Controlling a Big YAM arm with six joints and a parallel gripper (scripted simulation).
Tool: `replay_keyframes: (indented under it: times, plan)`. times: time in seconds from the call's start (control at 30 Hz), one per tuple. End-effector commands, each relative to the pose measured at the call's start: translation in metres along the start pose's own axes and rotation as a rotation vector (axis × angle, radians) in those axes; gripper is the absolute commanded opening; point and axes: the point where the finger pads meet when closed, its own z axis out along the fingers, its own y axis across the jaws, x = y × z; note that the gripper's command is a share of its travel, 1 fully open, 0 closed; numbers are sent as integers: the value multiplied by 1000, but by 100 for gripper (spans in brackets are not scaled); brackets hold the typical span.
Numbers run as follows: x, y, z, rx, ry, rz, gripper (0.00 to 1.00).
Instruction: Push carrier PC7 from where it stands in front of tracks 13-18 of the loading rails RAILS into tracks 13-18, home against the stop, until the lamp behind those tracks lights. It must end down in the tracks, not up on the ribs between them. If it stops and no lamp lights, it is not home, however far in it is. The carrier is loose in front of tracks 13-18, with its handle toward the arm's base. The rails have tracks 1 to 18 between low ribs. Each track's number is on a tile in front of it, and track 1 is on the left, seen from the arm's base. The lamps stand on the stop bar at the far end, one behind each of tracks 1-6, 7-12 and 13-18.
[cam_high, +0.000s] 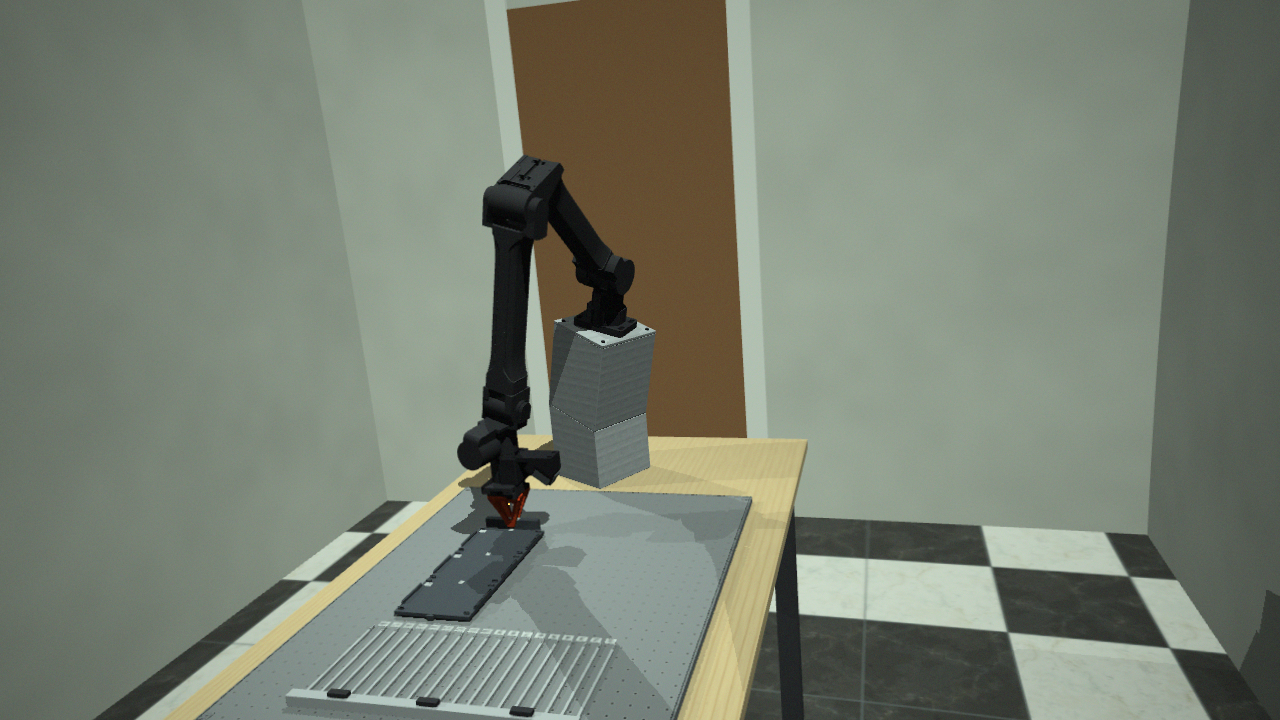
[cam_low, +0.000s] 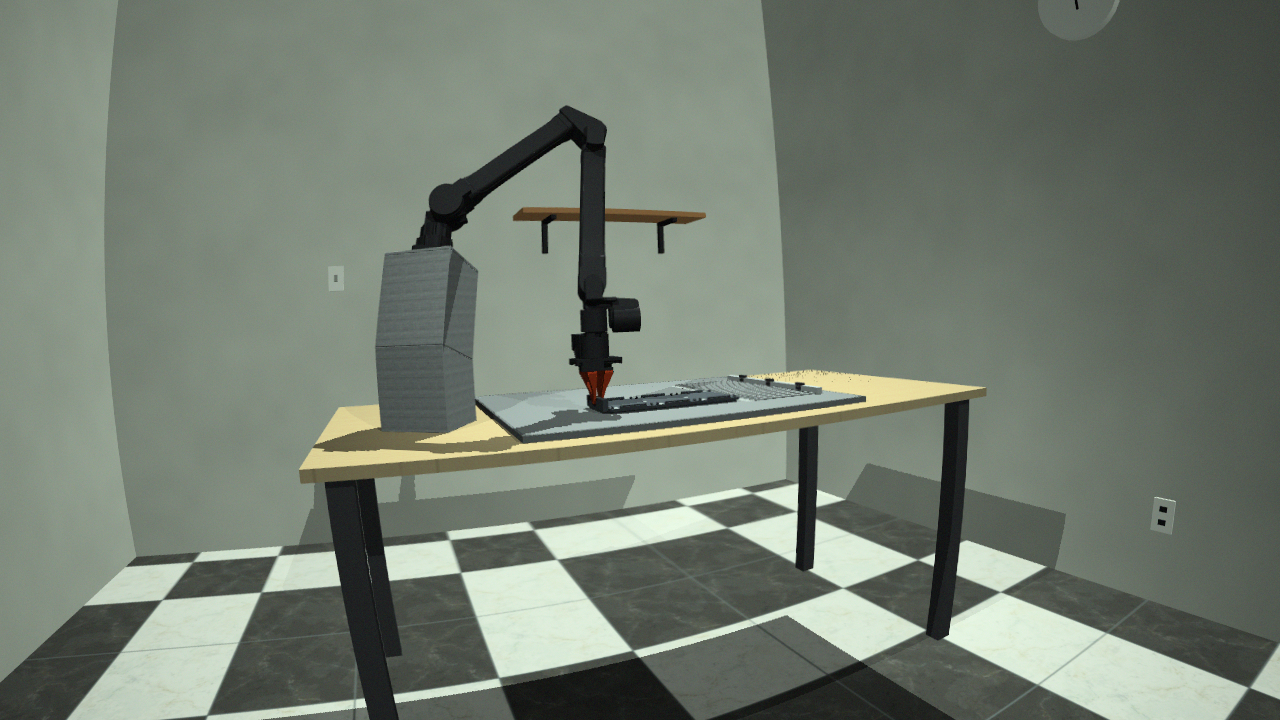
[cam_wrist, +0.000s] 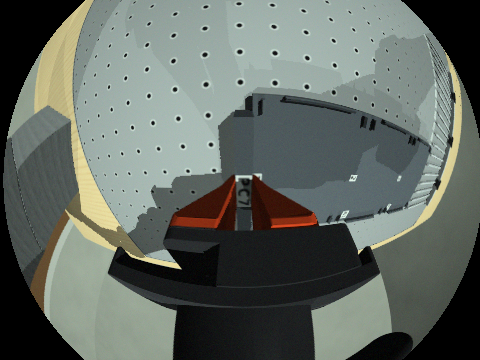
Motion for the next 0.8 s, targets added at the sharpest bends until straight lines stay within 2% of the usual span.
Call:
replay_keyframes:
  times: [0.0, 0.5, 0.53, 0.77]
  plan:
    - [0, -3, -2, 7, 1, -10, 0]
    - [0, -3, -2, 7, 1, -10, 0]
    - [0, 2, 5, -8, -2, -22, 0]
    - [10, 3, 3, -7, 0, -3, 0]
